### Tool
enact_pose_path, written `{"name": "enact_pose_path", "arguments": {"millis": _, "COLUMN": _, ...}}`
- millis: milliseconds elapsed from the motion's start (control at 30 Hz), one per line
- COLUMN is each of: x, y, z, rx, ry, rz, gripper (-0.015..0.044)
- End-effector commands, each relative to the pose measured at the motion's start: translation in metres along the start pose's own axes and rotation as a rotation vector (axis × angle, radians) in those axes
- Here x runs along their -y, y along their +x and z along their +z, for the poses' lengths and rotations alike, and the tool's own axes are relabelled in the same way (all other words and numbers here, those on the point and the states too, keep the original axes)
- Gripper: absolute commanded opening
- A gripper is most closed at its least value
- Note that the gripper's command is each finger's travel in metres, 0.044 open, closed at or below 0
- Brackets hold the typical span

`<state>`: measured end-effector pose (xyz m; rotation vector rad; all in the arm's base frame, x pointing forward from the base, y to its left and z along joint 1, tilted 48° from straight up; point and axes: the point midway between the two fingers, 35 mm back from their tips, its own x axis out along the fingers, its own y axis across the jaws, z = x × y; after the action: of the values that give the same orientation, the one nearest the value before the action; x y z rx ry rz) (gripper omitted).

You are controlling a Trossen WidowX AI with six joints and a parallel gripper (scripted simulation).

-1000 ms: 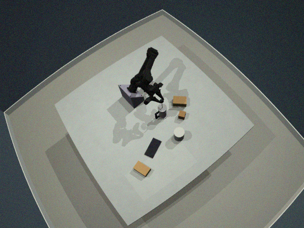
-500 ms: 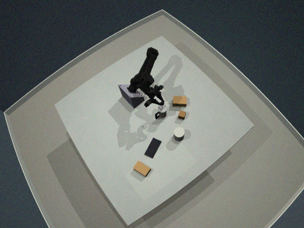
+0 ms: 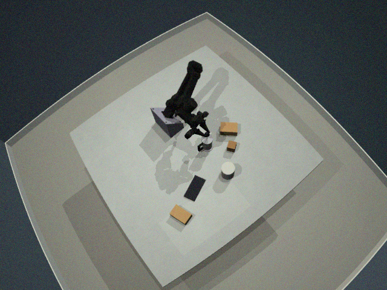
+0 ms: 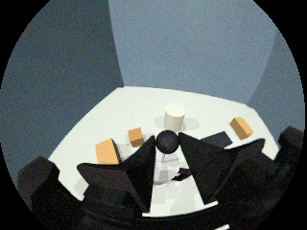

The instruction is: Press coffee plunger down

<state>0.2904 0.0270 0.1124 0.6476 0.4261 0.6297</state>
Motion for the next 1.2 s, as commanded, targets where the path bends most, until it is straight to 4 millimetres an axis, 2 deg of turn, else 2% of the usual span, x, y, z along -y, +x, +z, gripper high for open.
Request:
{"name": "enact_pose_path", "arguments": {"millis": 0, "x": 0.0, "y": 0.008, "z": -0.026, "rx": -0.042, "ry": 0.05, "rz": 0.007, "gripper": 0.0114}}
{"name": "enact_pose_path", "arguments": {"millis": 333, "x": -0.003, "y": 0.02, "z": -0.036, "rx": -0.029, "ry": 0.055, "rz": 0.015, "gripper": 0.0114}}
{"name": "enact_pose_path", "arguments": {"millis": 1167, "x": 0.002, "y": 0.029, "z": -0.031, "rx": -0.027, "ry": 0.055, "rz": 0.018, "gripper": 0.0114}}
